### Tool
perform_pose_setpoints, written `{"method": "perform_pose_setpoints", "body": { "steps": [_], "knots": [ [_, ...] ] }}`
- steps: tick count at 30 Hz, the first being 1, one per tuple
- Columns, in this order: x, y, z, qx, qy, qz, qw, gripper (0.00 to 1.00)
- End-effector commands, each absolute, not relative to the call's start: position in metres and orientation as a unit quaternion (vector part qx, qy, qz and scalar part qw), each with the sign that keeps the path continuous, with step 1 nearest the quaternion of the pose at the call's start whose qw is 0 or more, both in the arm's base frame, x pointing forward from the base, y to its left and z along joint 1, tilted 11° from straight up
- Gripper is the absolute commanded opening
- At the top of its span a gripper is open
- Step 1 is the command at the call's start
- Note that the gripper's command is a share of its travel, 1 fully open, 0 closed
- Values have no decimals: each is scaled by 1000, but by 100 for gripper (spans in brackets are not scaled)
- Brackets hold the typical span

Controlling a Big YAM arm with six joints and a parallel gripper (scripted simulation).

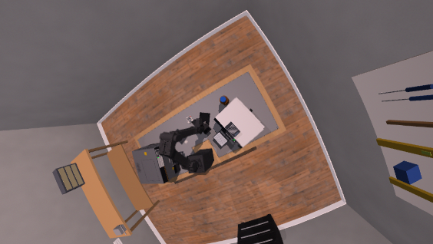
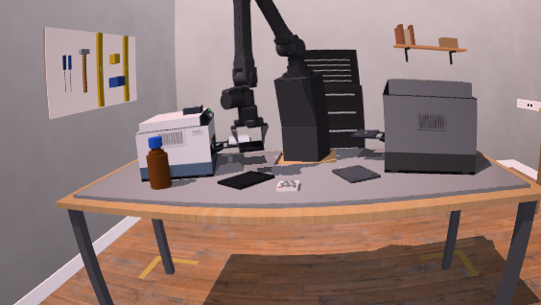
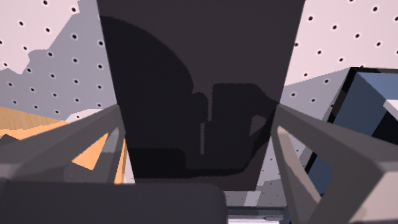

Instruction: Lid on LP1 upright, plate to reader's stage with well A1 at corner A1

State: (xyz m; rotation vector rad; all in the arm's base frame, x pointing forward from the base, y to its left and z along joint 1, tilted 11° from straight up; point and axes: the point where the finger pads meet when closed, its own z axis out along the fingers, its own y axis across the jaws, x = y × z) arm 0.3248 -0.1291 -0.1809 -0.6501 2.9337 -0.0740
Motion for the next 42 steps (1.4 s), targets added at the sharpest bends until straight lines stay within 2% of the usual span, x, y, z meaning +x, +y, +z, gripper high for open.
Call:
{"method": "perform_pose_setpoints", "body": {
  "steps": [1,42],
  "knots": [
    [332,-123,-180,-204,976,-23,66,86],
    [357,-38,-186,-221,974,-20,56,86]
  ]
}}
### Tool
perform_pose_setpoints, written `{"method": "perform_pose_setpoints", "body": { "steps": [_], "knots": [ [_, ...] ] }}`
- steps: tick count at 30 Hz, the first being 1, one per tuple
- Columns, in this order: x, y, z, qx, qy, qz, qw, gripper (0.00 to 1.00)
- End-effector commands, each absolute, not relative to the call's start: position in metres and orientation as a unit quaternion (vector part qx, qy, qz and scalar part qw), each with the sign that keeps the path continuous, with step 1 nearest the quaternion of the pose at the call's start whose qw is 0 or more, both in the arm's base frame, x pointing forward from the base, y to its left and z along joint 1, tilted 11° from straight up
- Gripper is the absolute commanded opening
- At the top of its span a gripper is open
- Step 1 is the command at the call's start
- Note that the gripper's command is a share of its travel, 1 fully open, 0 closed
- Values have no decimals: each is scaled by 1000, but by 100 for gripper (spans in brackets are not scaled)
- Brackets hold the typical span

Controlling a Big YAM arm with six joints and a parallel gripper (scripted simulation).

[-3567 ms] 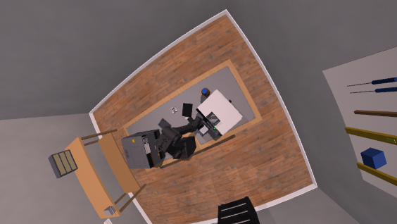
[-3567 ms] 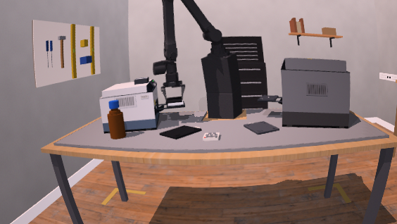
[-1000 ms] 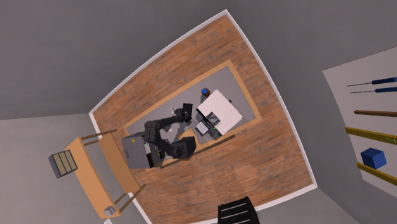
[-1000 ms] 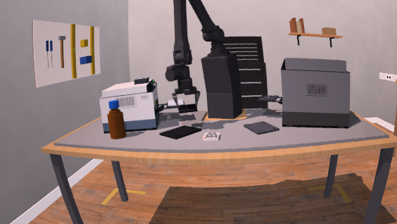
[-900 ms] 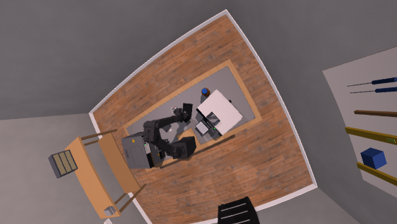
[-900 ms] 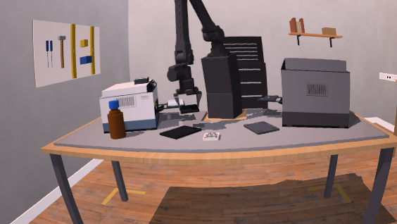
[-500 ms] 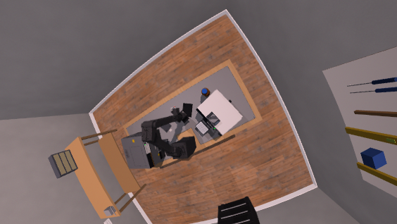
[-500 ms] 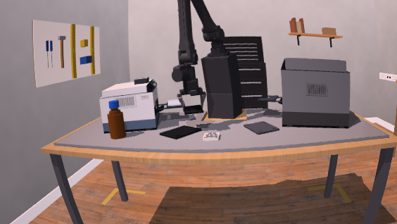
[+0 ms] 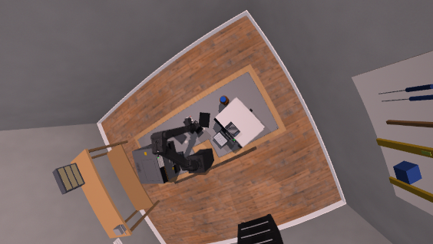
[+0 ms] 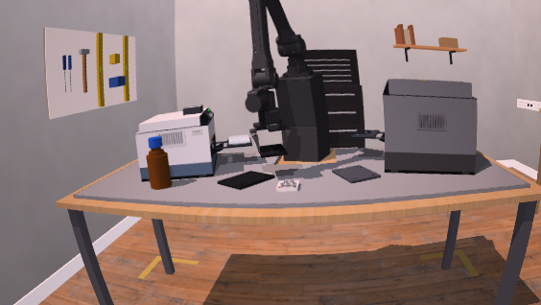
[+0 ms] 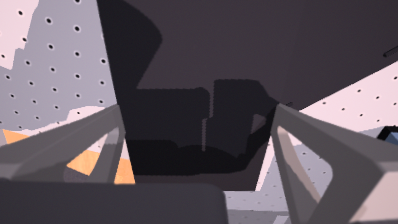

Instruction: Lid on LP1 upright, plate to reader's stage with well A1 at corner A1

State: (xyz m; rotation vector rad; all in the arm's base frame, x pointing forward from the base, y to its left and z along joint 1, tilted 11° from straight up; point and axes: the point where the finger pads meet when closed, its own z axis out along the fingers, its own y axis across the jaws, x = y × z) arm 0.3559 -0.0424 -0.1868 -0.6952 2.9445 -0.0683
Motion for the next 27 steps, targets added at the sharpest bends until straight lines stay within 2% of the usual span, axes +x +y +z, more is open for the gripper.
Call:
{"method": "perform_pose_setpoints", "body": {
  "steps": [1,27],
  "knots": [
    [362,-34,-184,-221,973,-21,60,86],
    [366,30,-189,-245,968,-26,55,86]
  ]
}}
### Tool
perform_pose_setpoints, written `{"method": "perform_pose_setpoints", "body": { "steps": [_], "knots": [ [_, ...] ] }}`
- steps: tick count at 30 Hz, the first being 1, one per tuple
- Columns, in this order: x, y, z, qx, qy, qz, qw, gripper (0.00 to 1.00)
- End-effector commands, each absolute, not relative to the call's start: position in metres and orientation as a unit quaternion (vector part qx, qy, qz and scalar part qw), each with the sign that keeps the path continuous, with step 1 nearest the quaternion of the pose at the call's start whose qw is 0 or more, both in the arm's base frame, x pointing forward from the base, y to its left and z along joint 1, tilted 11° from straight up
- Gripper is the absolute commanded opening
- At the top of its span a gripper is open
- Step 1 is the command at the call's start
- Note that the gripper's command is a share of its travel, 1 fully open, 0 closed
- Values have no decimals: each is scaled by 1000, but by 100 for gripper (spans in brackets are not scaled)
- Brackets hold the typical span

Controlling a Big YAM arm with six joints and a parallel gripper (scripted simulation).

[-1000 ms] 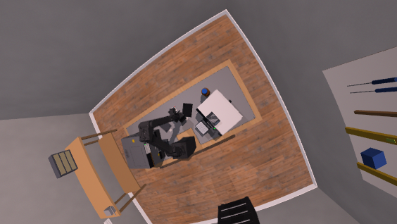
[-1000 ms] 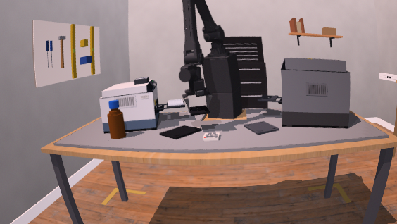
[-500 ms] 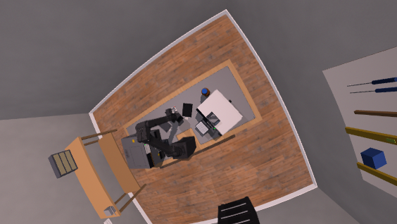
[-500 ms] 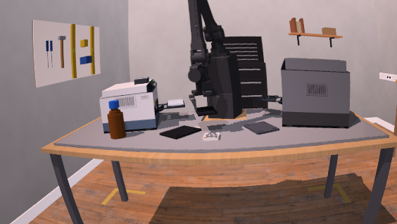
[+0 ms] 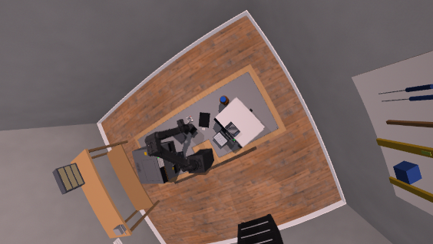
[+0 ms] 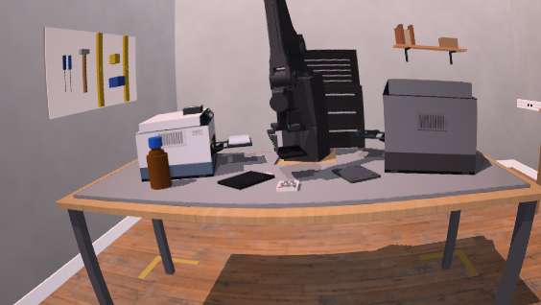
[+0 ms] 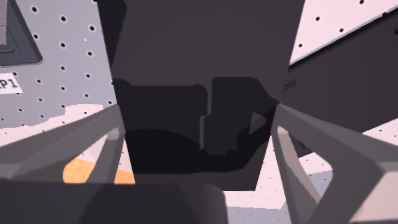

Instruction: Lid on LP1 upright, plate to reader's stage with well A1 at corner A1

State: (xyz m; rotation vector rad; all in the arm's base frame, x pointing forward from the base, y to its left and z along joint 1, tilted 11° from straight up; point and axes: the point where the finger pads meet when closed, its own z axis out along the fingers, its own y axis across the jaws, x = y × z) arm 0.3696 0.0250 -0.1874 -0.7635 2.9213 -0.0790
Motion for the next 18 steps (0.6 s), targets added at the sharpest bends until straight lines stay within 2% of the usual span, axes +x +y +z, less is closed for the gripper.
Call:
{"method": "perform_pose_setpoints", "body": {
  "steps": [1,18],
  "knots": [
    [365,30,-190,-243,968,-26,55,86],
    [366,70,-191,-248,966,-28,60,86]
  ]
}}
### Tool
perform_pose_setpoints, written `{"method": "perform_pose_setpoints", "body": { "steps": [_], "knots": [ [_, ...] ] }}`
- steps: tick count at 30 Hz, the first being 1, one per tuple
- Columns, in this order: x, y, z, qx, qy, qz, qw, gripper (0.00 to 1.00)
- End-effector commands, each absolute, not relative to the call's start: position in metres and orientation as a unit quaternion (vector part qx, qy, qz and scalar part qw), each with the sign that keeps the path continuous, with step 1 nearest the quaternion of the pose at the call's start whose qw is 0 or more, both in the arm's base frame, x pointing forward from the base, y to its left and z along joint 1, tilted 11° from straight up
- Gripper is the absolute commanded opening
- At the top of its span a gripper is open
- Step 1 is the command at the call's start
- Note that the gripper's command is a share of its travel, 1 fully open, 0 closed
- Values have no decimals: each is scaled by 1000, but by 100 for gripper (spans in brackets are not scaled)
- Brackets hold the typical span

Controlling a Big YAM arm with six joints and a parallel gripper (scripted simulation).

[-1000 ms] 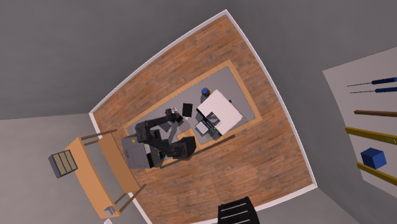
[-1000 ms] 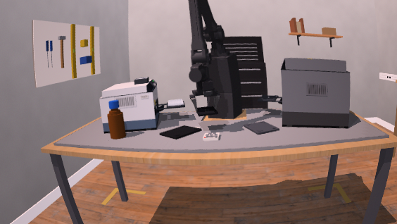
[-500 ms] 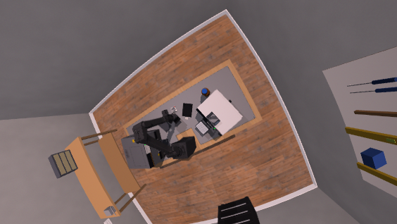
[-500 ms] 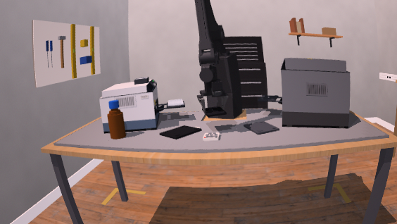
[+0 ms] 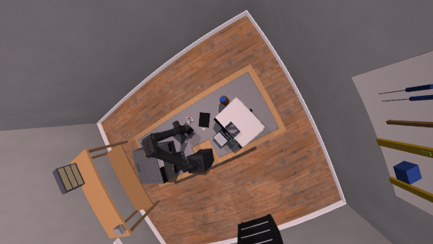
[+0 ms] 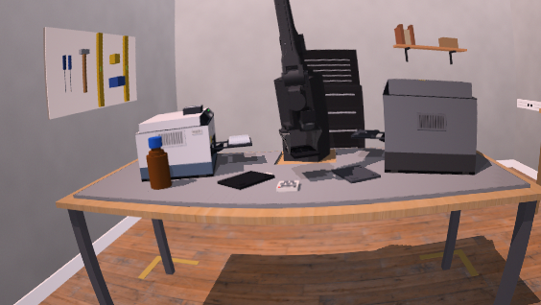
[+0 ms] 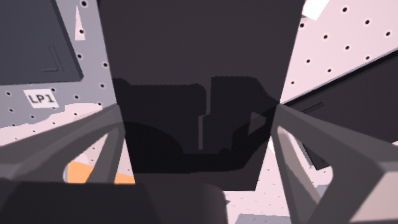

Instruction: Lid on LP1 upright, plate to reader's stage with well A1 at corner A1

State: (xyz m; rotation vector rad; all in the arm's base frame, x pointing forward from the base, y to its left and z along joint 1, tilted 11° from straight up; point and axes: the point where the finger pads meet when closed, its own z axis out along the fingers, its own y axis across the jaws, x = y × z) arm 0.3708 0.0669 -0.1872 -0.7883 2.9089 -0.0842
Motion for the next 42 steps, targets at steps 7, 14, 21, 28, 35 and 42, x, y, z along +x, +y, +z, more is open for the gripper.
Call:
{"method": "perform_pose_setpoints", "body": {
  "steps": [7,14,21,28,35,42],
  "knots": [
    [372,86,-187,-250,966,-28,65,86],
    [374,110,-181,-262,962,-28,77,86],
    [369,119,-187,-249,966,-29,68,86],
    [362,140,-192,-270,960,-29,70,86],
    [363,153,-186,-264,961,-30,76,86],
    [359,171,-183,-270,959,-25,84,86]
  ]
}}
